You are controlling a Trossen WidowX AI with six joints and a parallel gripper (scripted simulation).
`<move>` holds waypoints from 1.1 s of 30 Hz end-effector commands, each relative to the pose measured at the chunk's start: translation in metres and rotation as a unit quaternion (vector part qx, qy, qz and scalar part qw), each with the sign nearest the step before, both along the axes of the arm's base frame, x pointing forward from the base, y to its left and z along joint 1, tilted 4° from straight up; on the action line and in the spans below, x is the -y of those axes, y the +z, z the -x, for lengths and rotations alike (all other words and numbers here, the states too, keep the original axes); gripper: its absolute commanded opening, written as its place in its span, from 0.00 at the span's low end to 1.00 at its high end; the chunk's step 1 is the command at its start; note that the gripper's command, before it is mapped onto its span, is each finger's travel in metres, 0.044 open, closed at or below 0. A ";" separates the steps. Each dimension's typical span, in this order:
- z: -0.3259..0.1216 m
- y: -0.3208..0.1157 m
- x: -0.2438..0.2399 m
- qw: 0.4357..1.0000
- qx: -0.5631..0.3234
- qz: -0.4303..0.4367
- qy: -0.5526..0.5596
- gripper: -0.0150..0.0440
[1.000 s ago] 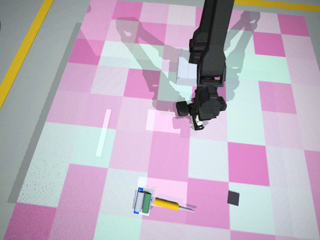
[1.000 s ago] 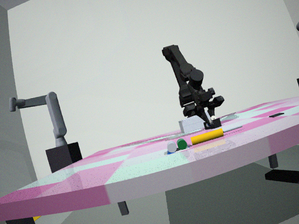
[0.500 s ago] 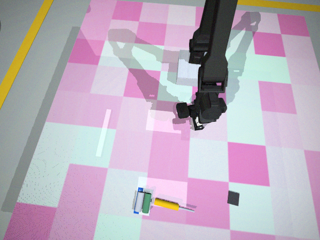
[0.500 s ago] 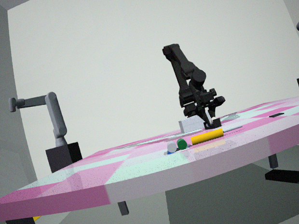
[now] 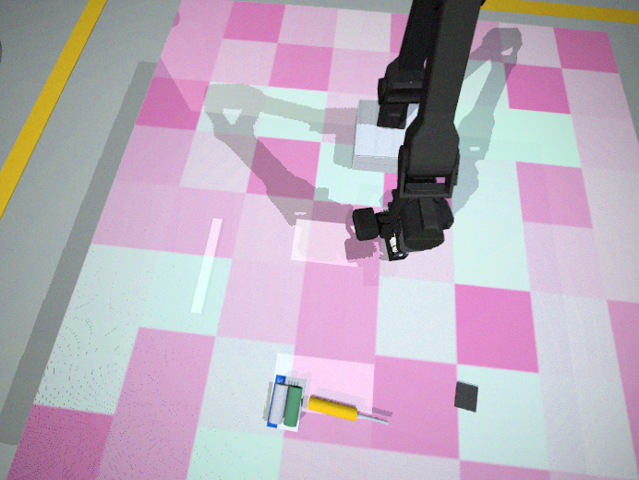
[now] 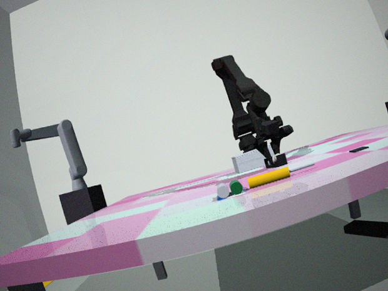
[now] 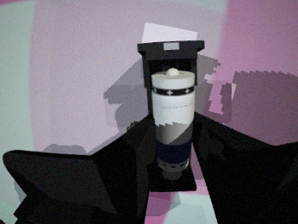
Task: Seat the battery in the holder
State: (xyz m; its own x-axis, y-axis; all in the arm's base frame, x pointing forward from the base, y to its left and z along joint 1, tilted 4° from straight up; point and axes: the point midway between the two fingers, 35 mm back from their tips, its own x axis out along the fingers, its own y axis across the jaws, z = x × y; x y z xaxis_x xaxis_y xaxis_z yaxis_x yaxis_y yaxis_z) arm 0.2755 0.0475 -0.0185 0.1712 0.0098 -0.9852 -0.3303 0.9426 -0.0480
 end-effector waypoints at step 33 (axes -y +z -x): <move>-0.002 -0.004 -0.001 0.995 -0.096 0.033 -0.006 0.39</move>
State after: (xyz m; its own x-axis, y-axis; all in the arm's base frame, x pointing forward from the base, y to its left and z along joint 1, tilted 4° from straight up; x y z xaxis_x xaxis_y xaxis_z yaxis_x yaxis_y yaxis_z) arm 0.2805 0.0495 -0.0209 0.0038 -0.0470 -0.9989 -0.3336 0.9416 -0.0455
